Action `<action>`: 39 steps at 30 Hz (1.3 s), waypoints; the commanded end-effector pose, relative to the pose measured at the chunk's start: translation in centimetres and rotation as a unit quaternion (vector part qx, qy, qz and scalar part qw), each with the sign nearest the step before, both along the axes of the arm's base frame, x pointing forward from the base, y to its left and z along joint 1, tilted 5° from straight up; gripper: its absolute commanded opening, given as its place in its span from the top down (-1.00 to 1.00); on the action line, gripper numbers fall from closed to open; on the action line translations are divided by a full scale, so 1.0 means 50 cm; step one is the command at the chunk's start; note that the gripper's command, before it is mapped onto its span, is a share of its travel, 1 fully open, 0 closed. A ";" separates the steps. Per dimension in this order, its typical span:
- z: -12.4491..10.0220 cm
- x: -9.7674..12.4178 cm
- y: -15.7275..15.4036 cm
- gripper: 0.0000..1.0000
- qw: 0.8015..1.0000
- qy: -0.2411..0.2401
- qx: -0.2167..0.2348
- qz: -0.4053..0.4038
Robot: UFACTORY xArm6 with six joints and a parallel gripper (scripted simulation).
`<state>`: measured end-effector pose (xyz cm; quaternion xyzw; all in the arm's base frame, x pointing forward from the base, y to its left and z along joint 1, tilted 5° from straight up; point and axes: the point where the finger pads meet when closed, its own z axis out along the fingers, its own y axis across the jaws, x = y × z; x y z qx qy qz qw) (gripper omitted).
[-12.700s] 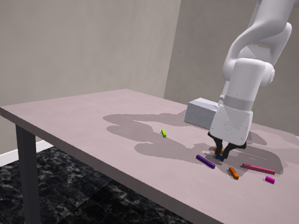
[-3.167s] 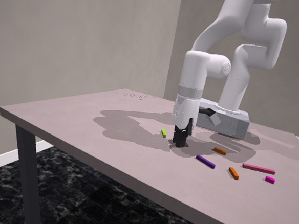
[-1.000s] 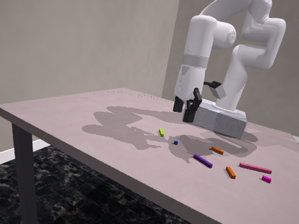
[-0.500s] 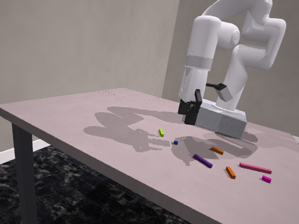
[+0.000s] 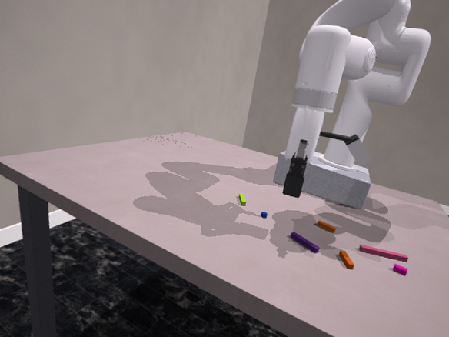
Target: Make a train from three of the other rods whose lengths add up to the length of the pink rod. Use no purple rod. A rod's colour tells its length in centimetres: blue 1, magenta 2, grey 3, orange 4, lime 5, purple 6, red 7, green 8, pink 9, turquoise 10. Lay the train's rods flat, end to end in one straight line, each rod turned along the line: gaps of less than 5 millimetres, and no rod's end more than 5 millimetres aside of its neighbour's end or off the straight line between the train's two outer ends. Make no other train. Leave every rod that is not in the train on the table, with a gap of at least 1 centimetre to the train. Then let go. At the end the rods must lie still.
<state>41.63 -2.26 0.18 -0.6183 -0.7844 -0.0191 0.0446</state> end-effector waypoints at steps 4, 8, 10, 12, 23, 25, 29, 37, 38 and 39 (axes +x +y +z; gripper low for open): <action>-0.002 0.016 0.047 -1.00 0.992 0.011 -0.017 -0.121; -0.003 0.021 0.068 -1.00 0.985 0.015 -0.020 -0.172; -0.003 0.021 0.068 -1.00 0.985 0.015 -0.020 -0.172; -0.005 0.025 0.089 -1.00 0.975 0.018 -0.022 -0.221; -0.010 0.033 0.147 -1.00 0.935 0.028 -0.028 -0.353; -0.011 0.034 0.158 -1.00 0.925 0.030 -0.029 -0.377; -0.012 0.035 0.180 -1.00 0.905 0.033 -0.031 -0.423; -0.016 0.037 0.223 -1.00 0.859 0.040 -0.034 -0.510; -0.016 0.037 0.228 -1.00 0.852 0.041 -0.035 -0.521; -0.017 0.037 0.234 -1.00 0.845 0.042 -0.035 -0.532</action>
